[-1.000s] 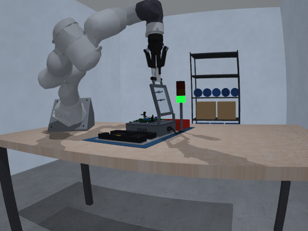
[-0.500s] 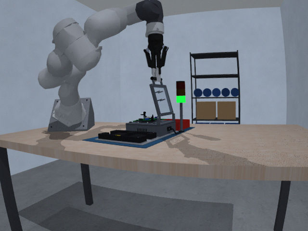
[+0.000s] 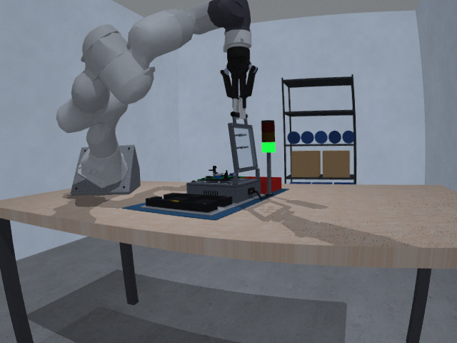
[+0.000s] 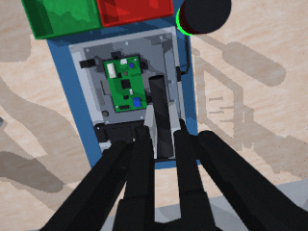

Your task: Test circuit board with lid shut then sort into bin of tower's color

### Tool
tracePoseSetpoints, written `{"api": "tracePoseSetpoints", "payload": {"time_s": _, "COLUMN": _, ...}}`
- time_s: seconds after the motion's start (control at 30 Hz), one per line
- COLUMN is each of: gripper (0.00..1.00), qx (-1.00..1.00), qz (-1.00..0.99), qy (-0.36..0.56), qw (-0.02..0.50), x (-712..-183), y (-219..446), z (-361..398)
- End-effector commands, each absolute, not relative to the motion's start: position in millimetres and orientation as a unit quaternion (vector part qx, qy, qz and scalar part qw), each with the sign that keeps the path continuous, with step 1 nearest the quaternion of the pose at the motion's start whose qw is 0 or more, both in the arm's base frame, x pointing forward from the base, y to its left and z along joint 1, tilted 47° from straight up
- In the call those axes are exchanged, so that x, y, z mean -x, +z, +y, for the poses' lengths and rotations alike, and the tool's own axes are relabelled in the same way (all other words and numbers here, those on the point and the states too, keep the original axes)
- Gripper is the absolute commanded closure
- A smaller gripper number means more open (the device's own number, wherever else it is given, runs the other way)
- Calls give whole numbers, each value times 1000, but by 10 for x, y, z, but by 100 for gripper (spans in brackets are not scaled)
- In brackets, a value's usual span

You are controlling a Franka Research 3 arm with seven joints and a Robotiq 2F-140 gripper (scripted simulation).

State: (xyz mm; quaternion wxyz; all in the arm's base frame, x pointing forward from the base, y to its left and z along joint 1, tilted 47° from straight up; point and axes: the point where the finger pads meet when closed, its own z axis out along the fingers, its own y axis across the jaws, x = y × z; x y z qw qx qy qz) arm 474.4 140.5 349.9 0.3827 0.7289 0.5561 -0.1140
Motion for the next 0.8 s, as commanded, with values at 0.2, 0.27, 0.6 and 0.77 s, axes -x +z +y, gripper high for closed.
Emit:
{"api": "tracePoseSetpoints", "payload": {"time_s": 0.2, "gripper": 100, "qx": -723, "qz": 562, "qy": -109, "qw": 386, "x": -5031, "y": 3654, "z": 1411}}
{"api": "tracePoseSetpoints", "payload": {"time_s": 0.27, "gripper": 100, "qx": -723, "qz": 562, "qy": -109, "qw": 386, "x": -5044, "y": 3660, "z": 1410}}
{"api": "tracePoseSetpoints", "payload": {"time_s": 0.6, "gripper": 100, "qx": -723, "qz": 562, "qy": -109, "qw": 386, "x": -5068, "y": 3672, "z": 1408}}
{"api": "tracePoseSetpoints", "payload": {"time_s": 0.77, "gripper": 100, "qx": -723, "qz": 562, "qy": -109, "qw": 386, "x": -5068, "y": 3672, "z": 1408}}
